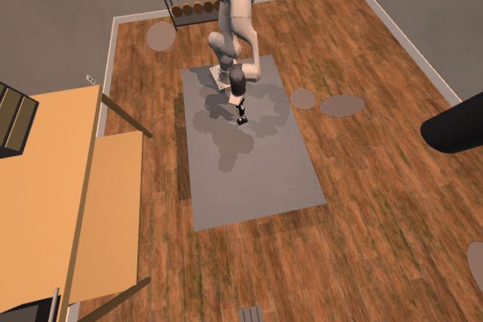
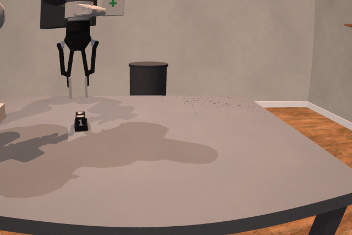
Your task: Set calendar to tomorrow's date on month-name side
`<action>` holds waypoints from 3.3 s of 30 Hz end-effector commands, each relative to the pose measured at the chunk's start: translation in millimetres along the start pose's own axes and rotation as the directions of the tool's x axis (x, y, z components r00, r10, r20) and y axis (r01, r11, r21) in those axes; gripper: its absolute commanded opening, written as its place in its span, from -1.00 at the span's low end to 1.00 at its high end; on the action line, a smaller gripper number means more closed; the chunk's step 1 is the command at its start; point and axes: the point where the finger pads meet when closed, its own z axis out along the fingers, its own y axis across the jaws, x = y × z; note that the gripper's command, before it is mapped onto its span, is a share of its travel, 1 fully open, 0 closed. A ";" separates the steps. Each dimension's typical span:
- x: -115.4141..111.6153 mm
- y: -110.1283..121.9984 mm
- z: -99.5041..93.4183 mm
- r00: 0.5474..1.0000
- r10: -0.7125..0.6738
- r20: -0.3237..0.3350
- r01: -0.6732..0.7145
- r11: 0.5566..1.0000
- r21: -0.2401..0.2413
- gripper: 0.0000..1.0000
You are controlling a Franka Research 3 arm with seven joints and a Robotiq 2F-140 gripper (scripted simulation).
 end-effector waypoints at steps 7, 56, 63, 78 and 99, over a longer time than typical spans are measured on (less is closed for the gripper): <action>1.0 -0.4 8.6 1.000 0.004 -0.002 -0.004 1.000 0.001 -0.42; 1.2 -0.8 50.8 1.000 0.004 -0.002 -0.004 1.000 0.001 -0.42; 1.2 -0.8 50.8 1.000 0.004 -0.002 -0.004 1.000 0.001 -0.42; 1.2 -0.8 50.8 1.000 0.004 -0.002 -0.004 1.000 0.001 -0.42; 1.4 -0.7 65.5 1.000 0.004 -0.002 -0.004 1.000 0.001 -0.42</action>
